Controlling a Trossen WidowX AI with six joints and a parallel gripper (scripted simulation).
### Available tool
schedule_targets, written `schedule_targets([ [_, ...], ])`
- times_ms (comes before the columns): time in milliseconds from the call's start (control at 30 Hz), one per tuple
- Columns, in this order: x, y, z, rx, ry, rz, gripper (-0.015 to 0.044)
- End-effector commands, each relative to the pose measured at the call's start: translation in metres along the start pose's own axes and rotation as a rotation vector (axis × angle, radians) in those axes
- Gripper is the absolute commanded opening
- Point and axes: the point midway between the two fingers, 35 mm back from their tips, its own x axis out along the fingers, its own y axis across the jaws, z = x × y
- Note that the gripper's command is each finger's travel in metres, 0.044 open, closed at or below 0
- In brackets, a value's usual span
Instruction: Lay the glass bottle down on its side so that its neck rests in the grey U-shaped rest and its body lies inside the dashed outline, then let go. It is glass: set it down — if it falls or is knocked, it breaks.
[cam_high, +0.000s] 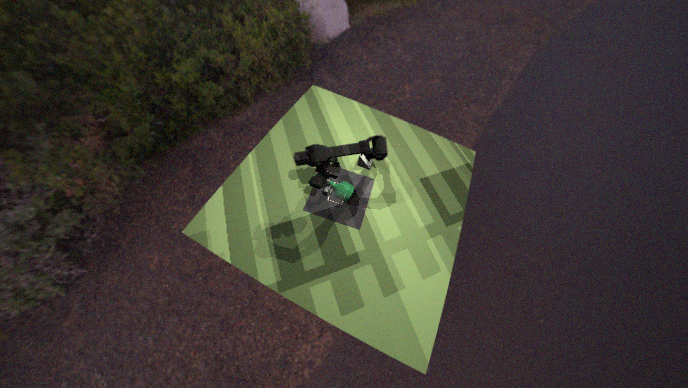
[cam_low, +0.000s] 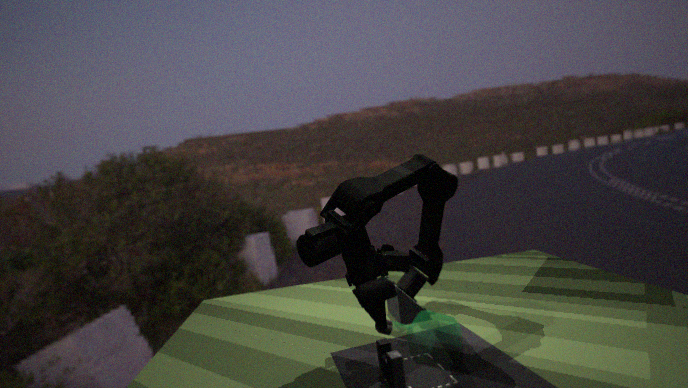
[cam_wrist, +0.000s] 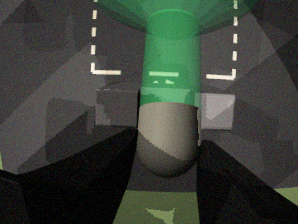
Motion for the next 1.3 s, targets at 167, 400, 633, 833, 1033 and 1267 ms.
schedule_targets([
  [167,0.007,-0.001,-0.007,0.0,0.0,0.0,0.0101],
  [400,0.01,-0.001,-0.011,-0.004,0.003,-0.001,0.0101],
  [633,0.013,-0.001,-0.014,-0.008,0.006,-0.001,0.0101],
  [833,0.015,-0.001,-0.016,-0.012,0.009,-0.002,0.0101],
  [1033,0.018,-0.001,-0.019,-0.016,0.012,-0.003,0.0101],
  [1267,0.021,-0.001,-0.022,-0.021,0.015,-0.004,0.0101],
])
